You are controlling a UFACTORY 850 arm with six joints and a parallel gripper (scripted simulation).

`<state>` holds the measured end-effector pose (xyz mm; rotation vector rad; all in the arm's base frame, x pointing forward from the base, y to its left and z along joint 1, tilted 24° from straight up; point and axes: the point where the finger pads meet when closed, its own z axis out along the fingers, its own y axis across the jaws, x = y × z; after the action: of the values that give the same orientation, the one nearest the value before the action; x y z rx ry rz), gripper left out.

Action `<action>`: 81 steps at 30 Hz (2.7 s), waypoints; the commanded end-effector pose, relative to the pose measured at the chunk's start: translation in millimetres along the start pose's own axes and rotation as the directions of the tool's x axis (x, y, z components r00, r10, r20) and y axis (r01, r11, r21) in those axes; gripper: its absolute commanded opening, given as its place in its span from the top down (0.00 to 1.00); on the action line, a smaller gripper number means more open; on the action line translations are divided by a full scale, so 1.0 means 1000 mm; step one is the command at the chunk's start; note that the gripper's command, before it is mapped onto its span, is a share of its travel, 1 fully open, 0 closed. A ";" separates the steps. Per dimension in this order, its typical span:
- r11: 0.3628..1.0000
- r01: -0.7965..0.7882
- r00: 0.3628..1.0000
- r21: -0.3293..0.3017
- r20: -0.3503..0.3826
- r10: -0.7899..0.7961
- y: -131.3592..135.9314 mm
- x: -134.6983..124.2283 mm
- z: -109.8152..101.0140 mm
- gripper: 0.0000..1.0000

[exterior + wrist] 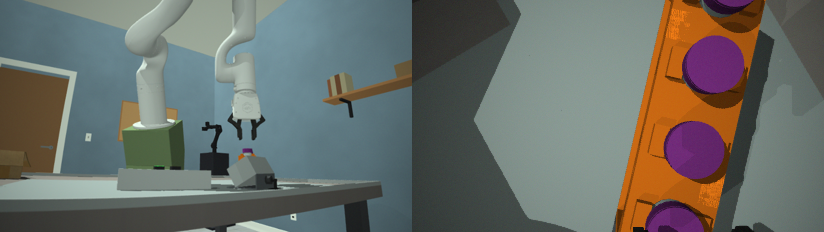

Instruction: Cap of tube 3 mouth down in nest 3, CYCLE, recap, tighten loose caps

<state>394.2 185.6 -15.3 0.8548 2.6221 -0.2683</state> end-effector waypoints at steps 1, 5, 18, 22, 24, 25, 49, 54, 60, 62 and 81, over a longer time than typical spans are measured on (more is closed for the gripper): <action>1.000 0.002 1.000 0.006 -0.001 -0.002 0.000 -0.003 -0.001 0.54; 1.000 0.002 1.000 0.006 -0.001 -0.002 0.000 -0.003 0.002 0.54; 1.000 0.002 1.000 0.006 -0.001 -0.002 0.000 -0.003 0.035 0.54; 1.000 0.002 1.000 0.006 -0.001 -0.002 0.000 -0.003 0.035 0.54; 1.000 0.002 1.000 0.006 -0.001 -0.002 0.000 -0.003 0.035 0.54; 1.000 0.002 1.000 0.006 -0.001 -0.002 0.000 -0.003 0.035 0.54; 1.000 0.002 1.000 0.006 -0.001 -0.002 0.000 -0.003 0.045 0.54; 1.000 0.002 1.000 0.006 -0.001 -0.002 0.000 -0.003 0.045 0.54; 1.000 0.002 1.000 0.006 -0.001 -0.002 0.000 -0.003 0.045 1.00; 1.000 0.002 1.000 0.006 -0.001 -0.002 0.000 -0.003 0.045 1.00; 0.981 -0.196 0.981 0.006 0.000 0.196 0.000 -0.003 0.045 1.00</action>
<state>408.7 170.6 -55.6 0.9841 2.5743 -0.2578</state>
